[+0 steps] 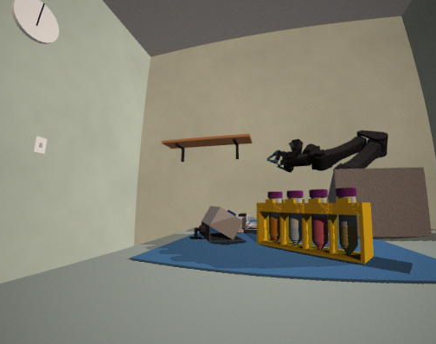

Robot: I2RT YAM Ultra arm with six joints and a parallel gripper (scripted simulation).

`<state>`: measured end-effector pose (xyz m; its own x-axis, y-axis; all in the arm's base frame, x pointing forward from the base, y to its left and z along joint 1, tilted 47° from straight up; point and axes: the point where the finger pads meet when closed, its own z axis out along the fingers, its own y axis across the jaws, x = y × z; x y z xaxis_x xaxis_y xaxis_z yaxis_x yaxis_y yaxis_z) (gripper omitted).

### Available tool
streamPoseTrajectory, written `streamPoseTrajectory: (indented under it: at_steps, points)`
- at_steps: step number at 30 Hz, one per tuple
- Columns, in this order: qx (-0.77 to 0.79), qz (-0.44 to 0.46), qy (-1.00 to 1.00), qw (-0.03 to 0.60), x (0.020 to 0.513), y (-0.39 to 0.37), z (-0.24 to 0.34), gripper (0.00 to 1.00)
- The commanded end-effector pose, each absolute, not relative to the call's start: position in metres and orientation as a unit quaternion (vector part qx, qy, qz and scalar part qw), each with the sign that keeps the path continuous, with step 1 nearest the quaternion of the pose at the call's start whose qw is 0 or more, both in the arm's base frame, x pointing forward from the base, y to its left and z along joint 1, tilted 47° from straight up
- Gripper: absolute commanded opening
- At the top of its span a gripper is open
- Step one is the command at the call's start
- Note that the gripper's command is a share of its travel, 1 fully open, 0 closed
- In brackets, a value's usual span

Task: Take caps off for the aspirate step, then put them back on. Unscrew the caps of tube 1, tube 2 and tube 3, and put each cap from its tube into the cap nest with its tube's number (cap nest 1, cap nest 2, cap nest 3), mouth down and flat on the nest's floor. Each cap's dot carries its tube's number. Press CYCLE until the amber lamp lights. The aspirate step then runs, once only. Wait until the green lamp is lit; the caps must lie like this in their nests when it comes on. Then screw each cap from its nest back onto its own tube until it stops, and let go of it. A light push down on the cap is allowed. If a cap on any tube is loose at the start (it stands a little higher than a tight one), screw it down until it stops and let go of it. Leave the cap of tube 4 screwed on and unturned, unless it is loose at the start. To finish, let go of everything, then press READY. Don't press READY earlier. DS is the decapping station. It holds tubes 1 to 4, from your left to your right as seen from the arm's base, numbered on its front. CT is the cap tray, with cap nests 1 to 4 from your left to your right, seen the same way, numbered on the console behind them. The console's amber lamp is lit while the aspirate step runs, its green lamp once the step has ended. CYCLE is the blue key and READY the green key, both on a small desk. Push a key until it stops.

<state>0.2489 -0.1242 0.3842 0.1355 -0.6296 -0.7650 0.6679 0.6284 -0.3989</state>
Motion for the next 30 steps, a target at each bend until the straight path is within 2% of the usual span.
streamPoseTrajectory:
  at_steps: [1,17,18,30]
  points:
    - [0.019,-0.431,0.493,0.755,0.2482,-0.1232,0.3869,1.0]
    - [0.019,-0.431,0.493,0.755,0.2482,-0.1232,0.3869,1.0]
    - [0.02,-0.431,0.493,0.755,0.248,-0.1236,0.3869,0.49]
    - [0.02,-0.431,0.493,0.755,0.248,-0.1236,0.3869,0.49]
